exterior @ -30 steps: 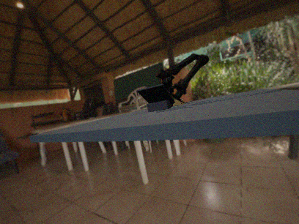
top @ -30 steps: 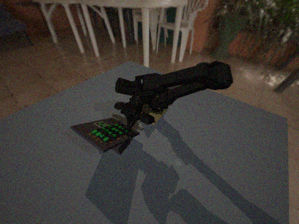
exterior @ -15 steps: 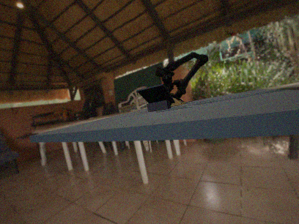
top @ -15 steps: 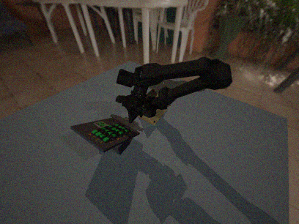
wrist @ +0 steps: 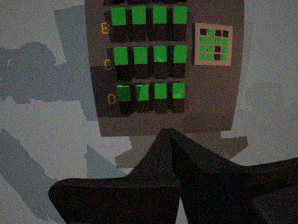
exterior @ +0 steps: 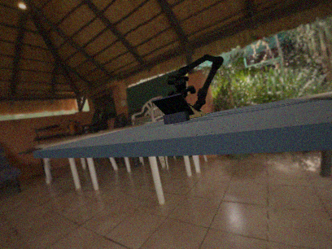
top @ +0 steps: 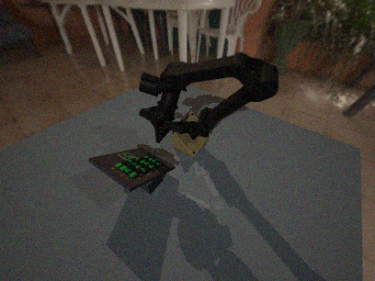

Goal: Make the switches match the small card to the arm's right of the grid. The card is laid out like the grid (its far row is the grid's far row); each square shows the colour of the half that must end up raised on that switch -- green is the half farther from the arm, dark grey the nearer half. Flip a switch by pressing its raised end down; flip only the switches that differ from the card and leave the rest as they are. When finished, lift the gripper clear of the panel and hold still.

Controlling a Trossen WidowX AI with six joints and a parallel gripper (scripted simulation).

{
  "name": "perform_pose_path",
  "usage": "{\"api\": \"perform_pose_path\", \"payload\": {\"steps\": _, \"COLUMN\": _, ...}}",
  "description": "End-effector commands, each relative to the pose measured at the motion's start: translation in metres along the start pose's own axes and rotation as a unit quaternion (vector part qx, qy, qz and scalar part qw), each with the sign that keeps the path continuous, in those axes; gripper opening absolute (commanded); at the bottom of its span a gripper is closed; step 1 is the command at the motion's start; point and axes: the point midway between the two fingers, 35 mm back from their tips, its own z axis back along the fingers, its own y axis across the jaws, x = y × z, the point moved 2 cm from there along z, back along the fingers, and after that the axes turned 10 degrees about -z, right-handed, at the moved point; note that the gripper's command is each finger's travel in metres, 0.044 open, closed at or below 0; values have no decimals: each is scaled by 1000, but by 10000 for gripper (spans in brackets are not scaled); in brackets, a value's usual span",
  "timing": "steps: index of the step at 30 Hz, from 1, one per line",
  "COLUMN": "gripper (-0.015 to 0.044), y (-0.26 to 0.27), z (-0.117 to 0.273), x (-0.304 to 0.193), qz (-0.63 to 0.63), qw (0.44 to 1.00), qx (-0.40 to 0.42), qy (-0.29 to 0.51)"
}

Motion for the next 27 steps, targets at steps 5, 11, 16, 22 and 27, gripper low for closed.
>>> {"api": "perform_pose_path", "payload": {"steps": 5, "gripper": 0, "y": -23, "z": 1, "x": 3, "qz": 4, "qw": 1000, "qx": -1, "qy": 0}}
{"api": "perform_pose_path", "payload": {"steps": 11, "gripper": 0, "y": -23, "z": -35, "x": 1, "qz": 4, "qw": 1000, "qx": 2, "qy": -14}}
{"api": "perform_pose_path", "payload": {"steps": 16, "gripper": 0, "y": -23, "z": -35, "x": 1, "qz": 4, "qw": 1000, "qx": 2, "qy": -14}}
{"api": "perform_pose_path", "payload": {"steps": 22, "gripper": 0, "y": -22, "z": -38, "x": 1, "qz": 4, "qw": 1000, "qx": 2, "qy": -14}}
{"api": "perform_pose_path", "payload": {"steps": 27, "gripper": 0, "y": -22, "z": -45, "x": 1, "qz": 4, "qw": 1000, "qx": 3, "qy": -14}}
